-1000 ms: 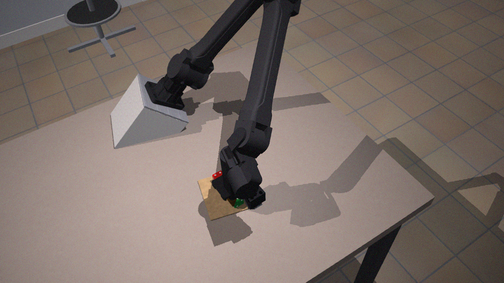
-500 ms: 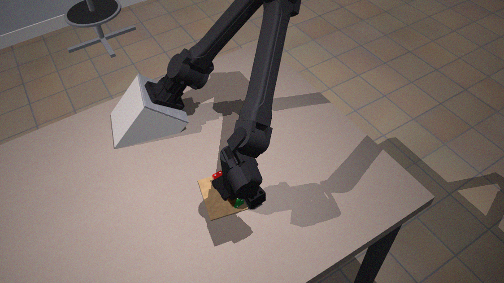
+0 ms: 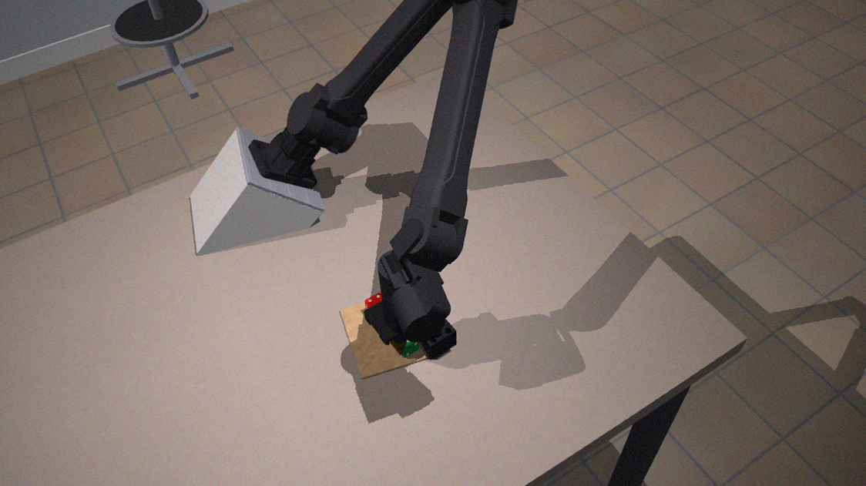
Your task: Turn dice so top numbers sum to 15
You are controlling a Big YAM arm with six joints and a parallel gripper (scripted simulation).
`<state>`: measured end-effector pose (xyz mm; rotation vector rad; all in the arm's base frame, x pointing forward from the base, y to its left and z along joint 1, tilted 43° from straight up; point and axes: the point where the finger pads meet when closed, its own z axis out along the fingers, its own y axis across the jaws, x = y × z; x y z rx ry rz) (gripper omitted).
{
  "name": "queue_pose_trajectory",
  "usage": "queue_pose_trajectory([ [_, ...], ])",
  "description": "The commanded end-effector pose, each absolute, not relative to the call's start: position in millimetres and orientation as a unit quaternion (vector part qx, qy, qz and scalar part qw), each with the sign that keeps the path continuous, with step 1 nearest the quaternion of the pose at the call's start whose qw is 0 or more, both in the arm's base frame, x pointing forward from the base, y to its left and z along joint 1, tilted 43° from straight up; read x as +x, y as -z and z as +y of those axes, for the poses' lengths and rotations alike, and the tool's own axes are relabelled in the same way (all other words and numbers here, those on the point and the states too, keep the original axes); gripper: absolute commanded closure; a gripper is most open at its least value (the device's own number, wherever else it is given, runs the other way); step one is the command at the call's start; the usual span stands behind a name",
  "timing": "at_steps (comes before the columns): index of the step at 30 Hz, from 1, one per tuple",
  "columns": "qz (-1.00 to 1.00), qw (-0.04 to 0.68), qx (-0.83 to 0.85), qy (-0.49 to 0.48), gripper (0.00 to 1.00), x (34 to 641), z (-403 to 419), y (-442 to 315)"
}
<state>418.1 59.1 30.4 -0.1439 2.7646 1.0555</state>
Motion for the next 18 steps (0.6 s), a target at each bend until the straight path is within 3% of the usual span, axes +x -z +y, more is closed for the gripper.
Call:
queue_pose_trajectory([
  [1, 0.929, 0.096, -0.041, -0.354, 0.74, 431.2, 54.1, -33.1],
  [18, 0.929, 0.098, -0.039, -0.354, 0.74, 433.1, 51.0, -33.7],
])
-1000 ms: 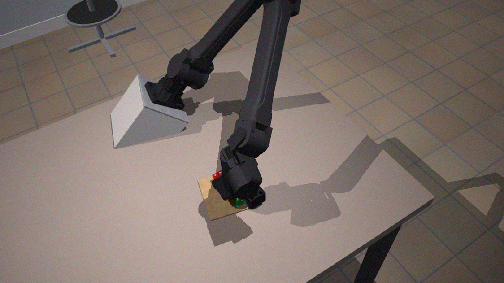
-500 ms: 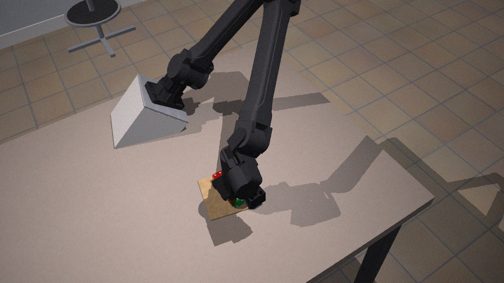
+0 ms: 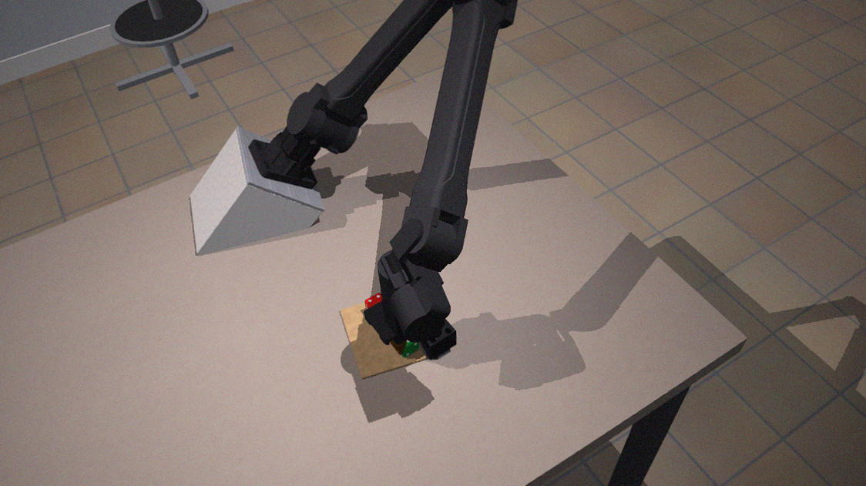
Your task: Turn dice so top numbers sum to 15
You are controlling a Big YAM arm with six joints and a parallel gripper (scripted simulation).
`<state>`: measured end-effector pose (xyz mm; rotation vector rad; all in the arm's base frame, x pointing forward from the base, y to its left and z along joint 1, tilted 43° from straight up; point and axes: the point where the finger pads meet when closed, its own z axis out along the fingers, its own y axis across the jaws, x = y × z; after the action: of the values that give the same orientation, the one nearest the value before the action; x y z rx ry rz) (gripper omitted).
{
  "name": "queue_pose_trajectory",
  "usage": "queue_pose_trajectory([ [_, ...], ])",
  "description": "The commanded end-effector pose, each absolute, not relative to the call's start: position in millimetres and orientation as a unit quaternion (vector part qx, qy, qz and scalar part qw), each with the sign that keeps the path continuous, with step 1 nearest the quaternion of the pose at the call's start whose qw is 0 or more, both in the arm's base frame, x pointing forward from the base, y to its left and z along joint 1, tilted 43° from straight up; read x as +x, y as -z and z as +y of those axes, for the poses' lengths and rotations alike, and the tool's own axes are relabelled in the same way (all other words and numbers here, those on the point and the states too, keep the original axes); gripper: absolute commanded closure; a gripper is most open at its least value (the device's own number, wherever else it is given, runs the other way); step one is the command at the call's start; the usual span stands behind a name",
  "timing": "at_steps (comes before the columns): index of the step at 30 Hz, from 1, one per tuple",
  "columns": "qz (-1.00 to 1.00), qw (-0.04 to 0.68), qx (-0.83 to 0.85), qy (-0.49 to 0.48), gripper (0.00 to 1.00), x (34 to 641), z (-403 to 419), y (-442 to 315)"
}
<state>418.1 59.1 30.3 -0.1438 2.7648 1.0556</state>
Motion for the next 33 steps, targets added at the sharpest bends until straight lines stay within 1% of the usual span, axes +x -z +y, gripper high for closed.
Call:
queue_pose_trajectory([
  [1, 0.929, 0.098, -0.038, -0.354, 0.74, 433.2, 50.9, -33.8],
  [33, 0.929, 0.098, -0.044, -0.354, 0.74, 432.2, 56.0, -31.7],
])
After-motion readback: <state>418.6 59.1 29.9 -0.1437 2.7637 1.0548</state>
